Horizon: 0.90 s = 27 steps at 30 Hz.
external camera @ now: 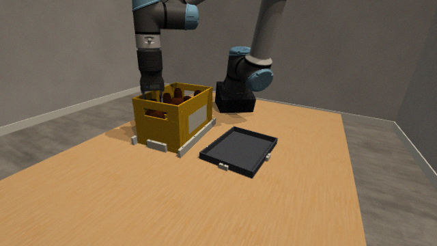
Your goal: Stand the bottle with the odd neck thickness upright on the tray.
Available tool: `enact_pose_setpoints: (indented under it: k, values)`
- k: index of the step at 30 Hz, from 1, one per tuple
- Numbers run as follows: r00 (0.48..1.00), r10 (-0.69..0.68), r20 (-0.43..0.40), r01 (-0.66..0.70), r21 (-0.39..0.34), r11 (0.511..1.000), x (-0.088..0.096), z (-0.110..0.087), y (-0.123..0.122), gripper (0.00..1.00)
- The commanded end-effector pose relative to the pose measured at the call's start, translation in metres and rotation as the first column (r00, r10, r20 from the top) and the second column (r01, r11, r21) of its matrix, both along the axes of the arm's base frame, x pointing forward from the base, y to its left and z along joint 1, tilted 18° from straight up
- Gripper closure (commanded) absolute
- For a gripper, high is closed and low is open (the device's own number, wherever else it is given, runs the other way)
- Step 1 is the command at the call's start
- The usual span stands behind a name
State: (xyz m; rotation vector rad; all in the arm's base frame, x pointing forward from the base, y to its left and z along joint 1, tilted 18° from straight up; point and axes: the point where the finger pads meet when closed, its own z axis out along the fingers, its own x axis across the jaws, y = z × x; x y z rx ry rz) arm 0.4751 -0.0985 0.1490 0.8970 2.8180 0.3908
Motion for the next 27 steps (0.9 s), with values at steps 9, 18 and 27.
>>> enact_pose_setpoints:
  k: [9,18,27]
  values:
    - [1.000,0.000,0.001,0.000,-0.001,1.000,0.0003,0.0005,-0.0002,1.00]
    - [1.000,0.000,0.001,0.000,-0.001,1.000,0.0003,0.0005,-0.0002,1.00]
    - [1.000,0.000,0.001,0.000,-0.001,1.000,0.0003,0.0005,-0.0002,1.00]
